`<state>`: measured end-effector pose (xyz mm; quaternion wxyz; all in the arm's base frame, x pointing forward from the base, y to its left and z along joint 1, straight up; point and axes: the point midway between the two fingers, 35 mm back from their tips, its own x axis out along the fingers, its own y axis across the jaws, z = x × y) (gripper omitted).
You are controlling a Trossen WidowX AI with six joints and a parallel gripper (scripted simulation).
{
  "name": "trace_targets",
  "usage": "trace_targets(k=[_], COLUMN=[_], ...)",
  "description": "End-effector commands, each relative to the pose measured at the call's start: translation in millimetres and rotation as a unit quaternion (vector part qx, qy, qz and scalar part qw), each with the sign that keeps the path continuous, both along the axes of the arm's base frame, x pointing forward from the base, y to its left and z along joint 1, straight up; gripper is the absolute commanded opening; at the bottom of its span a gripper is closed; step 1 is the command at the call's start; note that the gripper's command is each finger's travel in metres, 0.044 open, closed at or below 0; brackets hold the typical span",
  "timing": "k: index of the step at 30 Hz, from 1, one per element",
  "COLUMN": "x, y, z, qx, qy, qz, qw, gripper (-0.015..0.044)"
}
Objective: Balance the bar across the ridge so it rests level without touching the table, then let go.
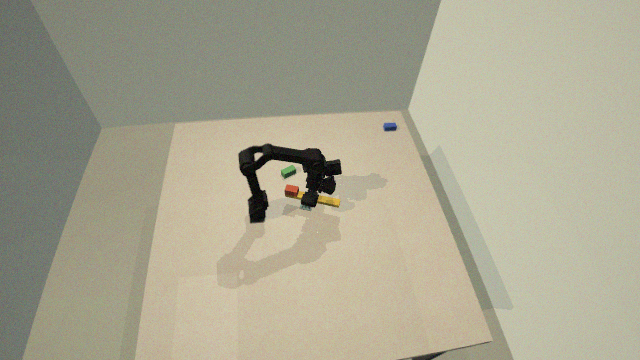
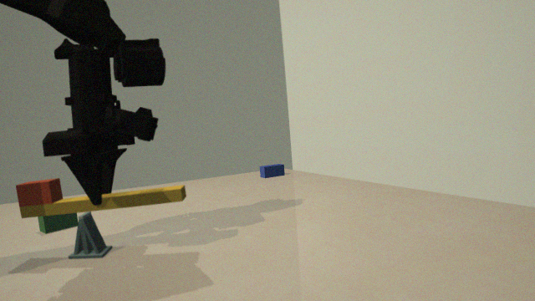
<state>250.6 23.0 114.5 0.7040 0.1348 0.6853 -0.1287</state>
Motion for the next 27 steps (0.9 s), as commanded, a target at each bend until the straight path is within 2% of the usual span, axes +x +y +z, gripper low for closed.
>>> trace_targets(k=[1,27], x=[0.1,0.0], y=[-0.2,-0.1], z=[-0.9,-3.1], qx=[-0.001,-0.001], qy=[0.001,0.001], qz=[-0.001,-0.001], qw=[1.000,1.000], gripper=[0.0000,0.0000])
